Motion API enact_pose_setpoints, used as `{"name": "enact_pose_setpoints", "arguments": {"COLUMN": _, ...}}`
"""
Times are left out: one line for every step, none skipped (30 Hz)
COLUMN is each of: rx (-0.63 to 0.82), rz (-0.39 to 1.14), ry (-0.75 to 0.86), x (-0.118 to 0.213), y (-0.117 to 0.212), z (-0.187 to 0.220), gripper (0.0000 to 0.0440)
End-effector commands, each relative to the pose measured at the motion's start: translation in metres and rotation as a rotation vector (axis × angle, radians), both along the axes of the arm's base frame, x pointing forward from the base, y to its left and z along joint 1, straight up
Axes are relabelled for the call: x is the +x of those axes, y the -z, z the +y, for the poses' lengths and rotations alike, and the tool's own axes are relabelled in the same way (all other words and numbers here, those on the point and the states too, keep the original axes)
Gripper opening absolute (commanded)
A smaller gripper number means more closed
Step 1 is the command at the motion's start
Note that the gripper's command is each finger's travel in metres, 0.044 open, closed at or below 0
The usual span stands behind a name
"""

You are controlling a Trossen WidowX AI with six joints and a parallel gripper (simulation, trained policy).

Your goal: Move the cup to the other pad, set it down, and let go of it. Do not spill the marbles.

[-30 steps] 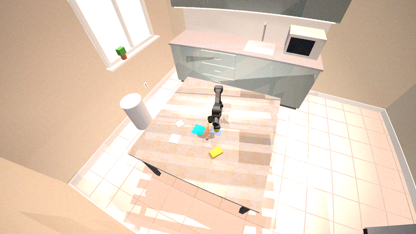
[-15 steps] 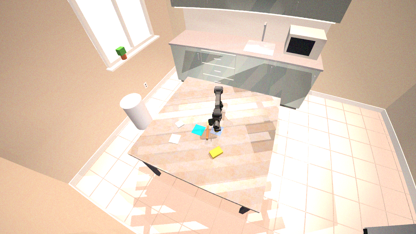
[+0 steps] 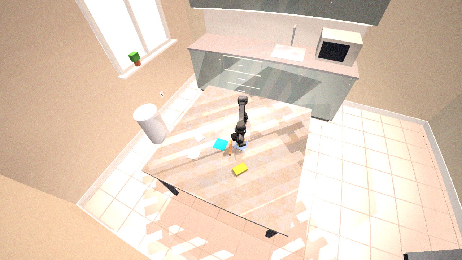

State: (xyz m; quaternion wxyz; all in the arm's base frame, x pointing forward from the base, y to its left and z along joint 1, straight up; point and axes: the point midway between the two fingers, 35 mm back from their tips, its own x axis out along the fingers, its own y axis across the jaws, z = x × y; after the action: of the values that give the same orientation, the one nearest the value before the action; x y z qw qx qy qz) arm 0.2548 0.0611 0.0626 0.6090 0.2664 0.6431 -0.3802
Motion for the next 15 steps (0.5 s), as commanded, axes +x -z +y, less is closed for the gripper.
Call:
{"name": "enact_pose_setpoints", "arguments": {"rx": -0.002, "rz": -0.021, "ry": 0.001, "x": 0.003, "y": -0.006, "z": -0.004, "gripper": 0.0019}}
{"name": "enact_pose_setpoints", "arguments": {"rx": 0.001, "rz": -0.027, "ry": 0.003, "x": 0.003, "y": -0.007, "z": -0.004, "gripper": 0.0020}}
{"name": "enact_pose_setpoints", "arguments": {"rx": 0.003, "rz": -0.032, "ry": 0.005, "x": 0.004, "y": -0.009, "z": -0.004, "gripper": 0.0022}}
{"name": "enact_pose_setpoints", "arguments": {"rx": 0.006, "rz": -0.038, "ry": 0.007, "x": 0.005, "y": -0.011, "z": -0.005, "gripper": 0.0024}}
{"name": "enact_pose_setpoints", "arguments": {"rx": 0.008, "rz": -0.043, "ry": 0.010, "x": 0.006, "y": -0.013, "z": -0.005, "gripper": 0.0025}}
{"name": "enact_pose_setpoints", "arguments": {"rx": 0.011, "rz": -0.049, "ry": 0.014, "x": 0.006, "y": -0.016, "z": -0.005, "gripper": 0.0025}}
{"name": "enact_pose_setpoints", "arguments": {"rx": 0.013, "rz": -0.053, "ry": 0.019, "x": 0.007, "y": -0.018, "z": -0.006, "gripper": 0.0024}}
{"name": "enact_pose_setpoints", "arguments": {"rx": 0.014, "rz": -0.058, "ry": 0.025, "x": 0.007, "y": -0.021, "z": -0.007, "gripper": 0.0023}}
{"name": "enact_pose_setpoints", "arguments": {"rx": 0.016, "rz": -0.064, "ry": 0.031, "x": 0.008, "y": -0.023, "z": -0.007, "gripper": 0.0022}}
{"name": "enact_pose_setpoints", "arguments": {"rx": 0.018, "rz": -0.069, "ry": 0.038, "x": 0.008, "y": -0.026, "z": -0.008, "gripper": 0.0021}}
{"name": "enact_pose_setpoints", "arguments": {"rx": 0.021, "rz": -0.075, "ry": 0.045, "x": 0.009, "y": -0.029, "z": -0.009, "gripper": 0.0020}}
{"name": "enact_pose_setpoints", "arguments": {"rx": 0.023, "rz": -0.081, "ry": 0.052, "x": 0.010, "y": -0.033, "z": -0.010, "gripper": 0.0019}}
{"name": "enact_pose_setpoints", "arguments": {"rx": 0.025, "rz": -0.087, "ry": 0.061, "x": 0.011, "y": -0.036, "z": -0.011, "gripper": 0.0019}}
{"name": "enact_pose_setpoints", "arguments": {"rx": 0.028, "rz": -0.094, "ry": 0.069, "x": 0.011, "y": -0.039, "z": -0.012, "gripper": 0.0019}}
{"name": "enact_pose_setpoints", "arguments": {"rx": 0.030, "rz": -0.101, "ry": 0.078, "x": 0.012, "y": -0.042, "z": -0.013, "gripper": 0.0019}}
